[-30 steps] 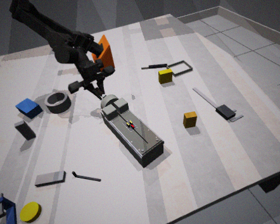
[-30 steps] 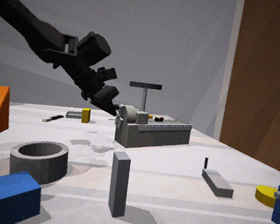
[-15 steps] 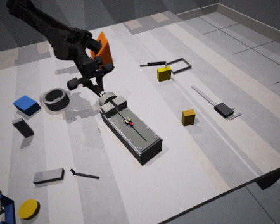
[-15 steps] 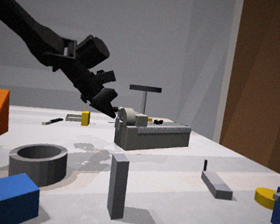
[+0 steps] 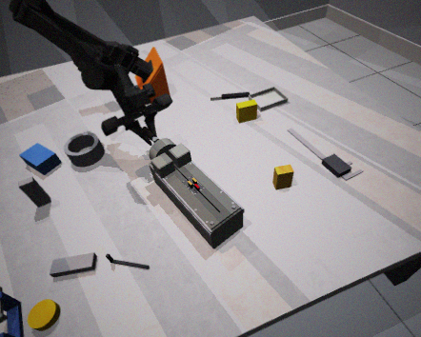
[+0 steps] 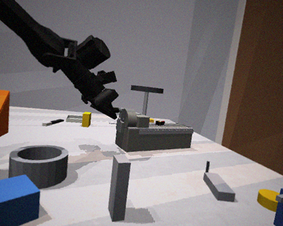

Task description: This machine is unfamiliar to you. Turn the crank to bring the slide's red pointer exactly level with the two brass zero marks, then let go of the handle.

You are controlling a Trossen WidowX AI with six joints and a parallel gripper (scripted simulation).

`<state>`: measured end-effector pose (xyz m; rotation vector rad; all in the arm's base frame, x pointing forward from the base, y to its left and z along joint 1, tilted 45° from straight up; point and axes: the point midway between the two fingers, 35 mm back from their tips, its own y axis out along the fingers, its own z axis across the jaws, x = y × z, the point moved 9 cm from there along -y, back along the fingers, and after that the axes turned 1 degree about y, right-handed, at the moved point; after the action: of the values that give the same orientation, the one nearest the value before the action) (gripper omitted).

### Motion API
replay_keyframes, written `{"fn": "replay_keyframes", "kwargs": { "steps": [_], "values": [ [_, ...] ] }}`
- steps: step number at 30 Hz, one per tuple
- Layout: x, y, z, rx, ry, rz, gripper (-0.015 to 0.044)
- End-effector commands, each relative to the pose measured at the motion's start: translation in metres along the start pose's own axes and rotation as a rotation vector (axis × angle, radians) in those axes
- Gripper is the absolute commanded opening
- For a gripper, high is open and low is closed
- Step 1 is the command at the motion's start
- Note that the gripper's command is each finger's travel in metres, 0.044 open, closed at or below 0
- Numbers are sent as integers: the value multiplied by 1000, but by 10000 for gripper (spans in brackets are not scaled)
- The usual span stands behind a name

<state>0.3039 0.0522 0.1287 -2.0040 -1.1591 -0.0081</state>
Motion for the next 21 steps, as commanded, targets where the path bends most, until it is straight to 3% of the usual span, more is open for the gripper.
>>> {"fn": "replay_keyframes", "kwargs": {
  "steps": [1,21],
  "values": [
    [0,-1,7,24,-10,-7,0],
    [-1,0,10,24,-10,-7,0]
  ]
}}
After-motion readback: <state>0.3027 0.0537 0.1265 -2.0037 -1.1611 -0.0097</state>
